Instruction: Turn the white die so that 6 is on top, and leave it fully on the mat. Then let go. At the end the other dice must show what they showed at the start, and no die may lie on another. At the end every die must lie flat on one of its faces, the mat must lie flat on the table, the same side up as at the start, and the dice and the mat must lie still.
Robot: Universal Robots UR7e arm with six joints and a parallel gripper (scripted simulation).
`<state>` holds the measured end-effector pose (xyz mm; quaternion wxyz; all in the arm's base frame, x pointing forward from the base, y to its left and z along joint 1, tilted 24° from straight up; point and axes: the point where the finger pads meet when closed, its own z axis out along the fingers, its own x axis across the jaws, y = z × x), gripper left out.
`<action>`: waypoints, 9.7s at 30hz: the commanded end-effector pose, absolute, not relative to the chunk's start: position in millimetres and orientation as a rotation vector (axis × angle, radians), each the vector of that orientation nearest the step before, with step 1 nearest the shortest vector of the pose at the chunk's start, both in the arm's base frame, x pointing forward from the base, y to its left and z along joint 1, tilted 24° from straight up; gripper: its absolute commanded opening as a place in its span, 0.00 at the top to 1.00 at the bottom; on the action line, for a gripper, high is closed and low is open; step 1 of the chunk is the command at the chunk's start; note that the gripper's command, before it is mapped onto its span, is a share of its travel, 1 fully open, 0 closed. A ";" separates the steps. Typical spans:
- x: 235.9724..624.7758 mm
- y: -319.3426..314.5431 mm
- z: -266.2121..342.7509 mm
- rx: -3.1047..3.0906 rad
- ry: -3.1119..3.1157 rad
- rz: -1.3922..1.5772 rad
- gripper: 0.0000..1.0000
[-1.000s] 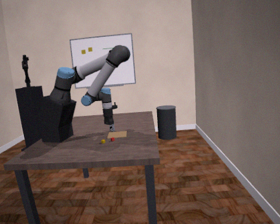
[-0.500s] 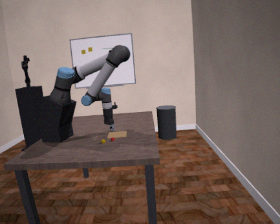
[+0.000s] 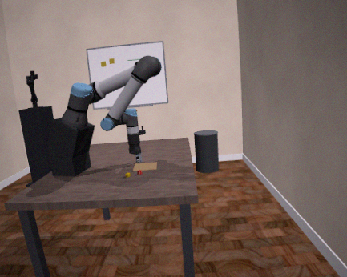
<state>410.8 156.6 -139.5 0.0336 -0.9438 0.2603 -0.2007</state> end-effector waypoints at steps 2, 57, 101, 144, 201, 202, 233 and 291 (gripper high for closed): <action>410.9 156.7 -139.1 -2.903 0.800 -0.619 0.60; 371.4 160.7 -47.9 -2.903 0.800 -0.619 0.60; 387.7 148.5 -40.7 -2.664 1.266 -0.578 0.60; 424.2 92.5 -21.5 -1.368 2.429 -0.334 0.60; 430.2 58.3 -12.6 -0.218 2.727 -0.103 0.60; 430.2 58.3 -12.6 -0.218 2.727 -0.103 0.60; 448.2 56.7 -53.6 -0.218 2.727 -0.103 0.60; 468.6 54.8 -100.3 -0.218 2.727 -0.103 0.60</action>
